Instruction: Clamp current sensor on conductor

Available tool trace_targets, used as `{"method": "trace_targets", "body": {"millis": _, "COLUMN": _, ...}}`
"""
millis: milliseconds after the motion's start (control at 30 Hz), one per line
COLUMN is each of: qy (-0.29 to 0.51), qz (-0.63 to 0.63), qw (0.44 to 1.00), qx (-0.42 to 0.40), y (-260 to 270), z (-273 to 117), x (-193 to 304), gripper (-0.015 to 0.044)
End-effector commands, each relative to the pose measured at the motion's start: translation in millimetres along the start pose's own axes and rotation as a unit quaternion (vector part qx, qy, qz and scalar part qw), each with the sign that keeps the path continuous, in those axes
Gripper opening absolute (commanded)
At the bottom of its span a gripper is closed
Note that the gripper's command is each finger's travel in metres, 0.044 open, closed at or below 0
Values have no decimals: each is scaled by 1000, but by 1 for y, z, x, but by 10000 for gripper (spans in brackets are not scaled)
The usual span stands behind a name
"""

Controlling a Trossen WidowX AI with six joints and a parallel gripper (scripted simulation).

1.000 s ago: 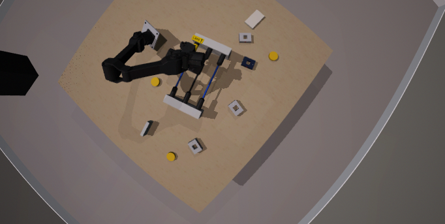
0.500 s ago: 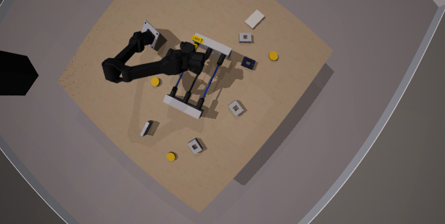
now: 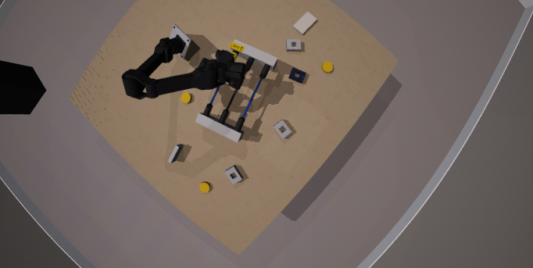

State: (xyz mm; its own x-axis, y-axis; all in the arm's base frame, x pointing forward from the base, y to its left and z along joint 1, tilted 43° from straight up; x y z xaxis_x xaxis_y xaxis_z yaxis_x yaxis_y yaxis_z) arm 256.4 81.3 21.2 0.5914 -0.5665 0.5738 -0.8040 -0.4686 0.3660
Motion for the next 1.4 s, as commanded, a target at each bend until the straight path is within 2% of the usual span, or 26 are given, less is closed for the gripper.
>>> {"method": "trace_targets", "body": {"millis": 0, "qy": 0, "qz": 0, "qw": 1000, "qx": 0, "y": 0, "z": 0, "x": 0, "gripper": 282}}
{"method": "trace_targets", "body": {"millis": 200, "qy": 0, "qz": 0, "qw": 1000, "qx": 0, "y": 0, "z": 0, "x": 0, "gripper": 127}}
{"method": "trace_targets", "body": {"millis": 567, "qy": 0, "qz": 0, "qw": 1000, "qx": 0, "y": 0, "z": 0, "x": 0, "gripper": 54}}
{"method": "trace_targets", "body": {"millis": 633, "qy": 0, "qz": 0, "qw": 1000, "qx": 0, "y": 0, "z": -1, "x": 0, "gripper": 1}}
{"method": "trace_targets", "body": {"millis": 1367, "qy": 0, "qz": -2, "qw": 1000, "qx": -1, "y": 0, "z": -1, "x": 0, "gripper": 0}}
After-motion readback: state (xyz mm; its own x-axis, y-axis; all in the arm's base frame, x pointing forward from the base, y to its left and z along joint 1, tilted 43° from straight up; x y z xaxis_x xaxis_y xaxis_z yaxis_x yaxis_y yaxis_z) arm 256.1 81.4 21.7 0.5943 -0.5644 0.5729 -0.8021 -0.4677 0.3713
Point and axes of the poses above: the point midway between the two fingers, 35 mm back from their tips, its own z axis out along the fingers, its own y axis across the jaws, x = y × z, the point moved 4 cm from there along -z, back along the fingers, and after that the axes turned 15 degrees about -z, right-handed, at the moved point
